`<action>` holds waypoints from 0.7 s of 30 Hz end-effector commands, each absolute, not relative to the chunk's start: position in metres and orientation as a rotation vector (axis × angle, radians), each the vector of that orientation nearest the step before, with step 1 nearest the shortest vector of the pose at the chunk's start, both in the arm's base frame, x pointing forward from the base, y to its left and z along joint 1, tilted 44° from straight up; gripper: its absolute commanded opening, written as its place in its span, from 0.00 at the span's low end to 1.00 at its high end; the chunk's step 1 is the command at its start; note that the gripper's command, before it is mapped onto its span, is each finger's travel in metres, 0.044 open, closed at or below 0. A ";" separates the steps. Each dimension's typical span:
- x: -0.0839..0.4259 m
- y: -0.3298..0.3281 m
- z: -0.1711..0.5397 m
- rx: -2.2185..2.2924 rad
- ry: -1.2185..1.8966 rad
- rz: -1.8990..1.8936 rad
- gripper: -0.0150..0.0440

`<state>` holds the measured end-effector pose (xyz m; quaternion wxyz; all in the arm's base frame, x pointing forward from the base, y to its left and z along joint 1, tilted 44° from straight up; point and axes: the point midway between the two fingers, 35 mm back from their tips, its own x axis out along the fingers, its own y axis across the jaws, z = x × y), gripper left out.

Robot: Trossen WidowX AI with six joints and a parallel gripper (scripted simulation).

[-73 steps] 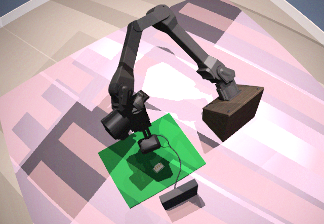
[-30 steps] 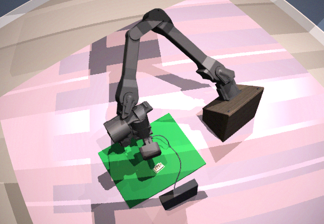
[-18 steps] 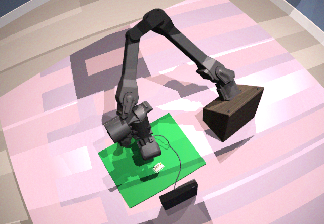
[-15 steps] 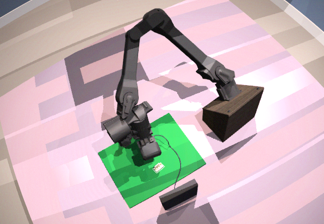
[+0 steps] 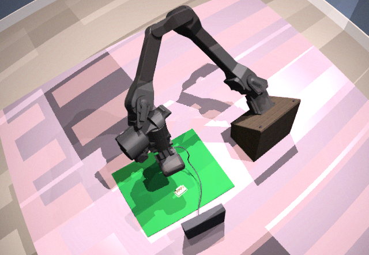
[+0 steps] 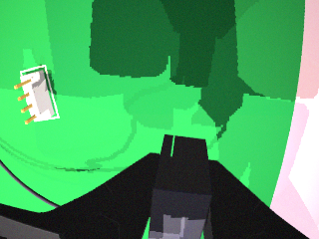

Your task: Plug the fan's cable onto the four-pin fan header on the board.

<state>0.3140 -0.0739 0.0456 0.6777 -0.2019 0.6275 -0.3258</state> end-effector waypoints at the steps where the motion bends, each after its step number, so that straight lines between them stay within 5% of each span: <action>1: 0.315 -0.071 0.043 -0.538 1.458 -0.653 0.25; 21: 0.321 -0.057 0.030 -1.068 1.673 -0.120 0.25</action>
